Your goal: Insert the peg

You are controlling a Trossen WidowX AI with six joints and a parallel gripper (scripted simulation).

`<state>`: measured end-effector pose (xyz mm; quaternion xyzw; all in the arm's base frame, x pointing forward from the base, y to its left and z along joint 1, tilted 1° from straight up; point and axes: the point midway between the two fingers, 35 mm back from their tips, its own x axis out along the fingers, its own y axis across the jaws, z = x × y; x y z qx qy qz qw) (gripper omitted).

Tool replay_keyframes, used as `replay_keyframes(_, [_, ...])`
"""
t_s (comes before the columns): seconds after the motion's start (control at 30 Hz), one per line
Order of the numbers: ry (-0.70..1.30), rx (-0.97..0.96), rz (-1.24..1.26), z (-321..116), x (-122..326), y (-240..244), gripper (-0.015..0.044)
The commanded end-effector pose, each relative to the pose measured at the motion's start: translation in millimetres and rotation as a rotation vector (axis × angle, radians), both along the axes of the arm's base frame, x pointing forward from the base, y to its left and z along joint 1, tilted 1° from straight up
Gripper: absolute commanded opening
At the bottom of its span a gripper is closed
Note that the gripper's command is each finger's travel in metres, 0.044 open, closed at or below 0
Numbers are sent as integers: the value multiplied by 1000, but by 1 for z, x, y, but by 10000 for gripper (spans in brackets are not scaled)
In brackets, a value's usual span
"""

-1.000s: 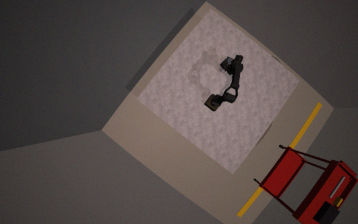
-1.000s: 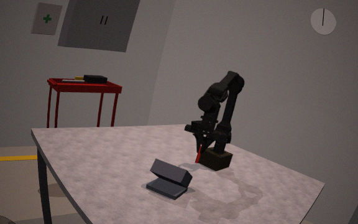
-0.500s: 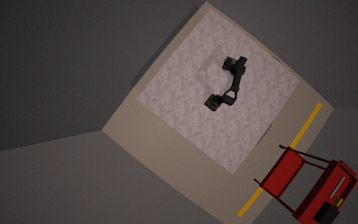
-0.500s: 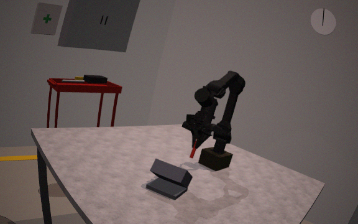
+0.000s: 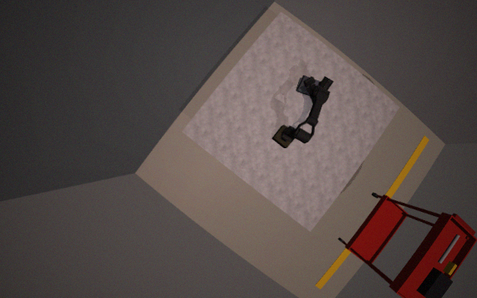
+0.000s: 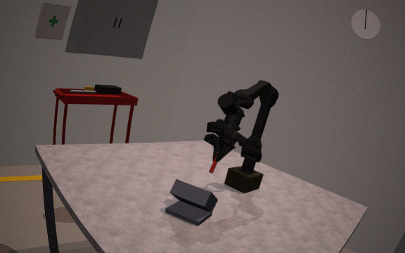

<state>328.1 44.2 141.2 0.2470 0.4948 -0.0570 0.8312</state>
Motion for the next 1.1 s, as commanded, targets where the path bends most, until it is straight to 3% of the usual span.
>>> replay_keyframes(0.0, [-7, 10, -10, -2, 3, 0, 0])
replay_keyframes(1.07, [-56, 37, -54, -35, 34, -1, 0])
